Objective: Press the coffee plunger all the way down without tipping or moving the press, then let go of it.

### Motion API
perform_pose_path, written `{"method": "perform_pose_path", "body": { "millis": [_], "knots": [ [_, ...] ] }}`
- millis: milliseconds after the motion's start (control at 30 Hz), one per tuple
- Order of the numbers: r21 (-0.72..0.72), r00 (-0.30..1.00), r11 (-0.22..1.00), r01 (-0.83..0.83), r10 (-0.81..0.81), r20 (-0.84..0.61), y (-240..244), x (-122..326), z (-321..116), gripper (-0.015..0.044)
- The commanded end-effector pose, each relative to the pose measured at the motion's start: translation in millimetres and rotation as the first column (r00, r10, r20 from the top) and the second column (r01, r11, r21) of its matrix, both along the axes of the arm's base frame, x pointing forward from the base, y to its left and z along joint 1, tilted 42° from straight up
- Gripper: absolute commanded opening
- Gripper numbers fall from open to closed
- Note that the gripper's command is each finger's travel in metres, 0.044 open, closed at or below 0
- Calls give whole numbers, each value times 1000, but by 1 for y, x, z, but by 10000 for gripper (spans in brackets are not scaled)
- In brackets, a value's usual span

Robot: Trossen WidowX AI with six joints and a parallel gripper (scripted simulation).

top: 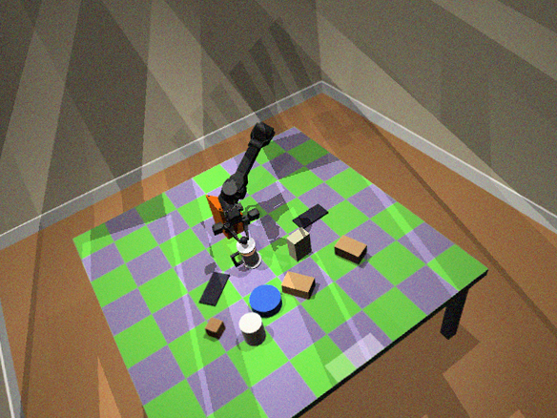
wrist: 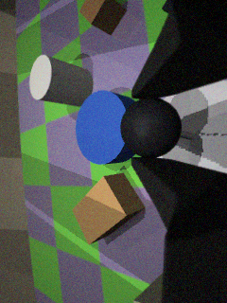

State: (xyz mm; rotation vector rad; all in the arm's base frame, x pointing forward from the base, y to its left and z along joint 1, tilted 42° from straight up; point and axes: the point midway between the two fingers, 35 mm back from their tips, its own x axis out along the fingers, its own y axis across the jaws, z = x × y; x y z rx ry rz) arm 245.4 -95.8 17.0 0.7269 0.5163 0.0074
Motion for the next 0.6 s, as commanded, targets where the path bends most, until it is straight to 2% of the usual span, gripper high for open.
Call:
{"method": "perform_pose_path", "body": {
  "millis": [0,567],
  "knots": [
    [34,1000,999,-13,14,-18,6,-1,-6,126],
    [33,1000,999,-13,14,-18,4,0,-7,126]
  ]
}}
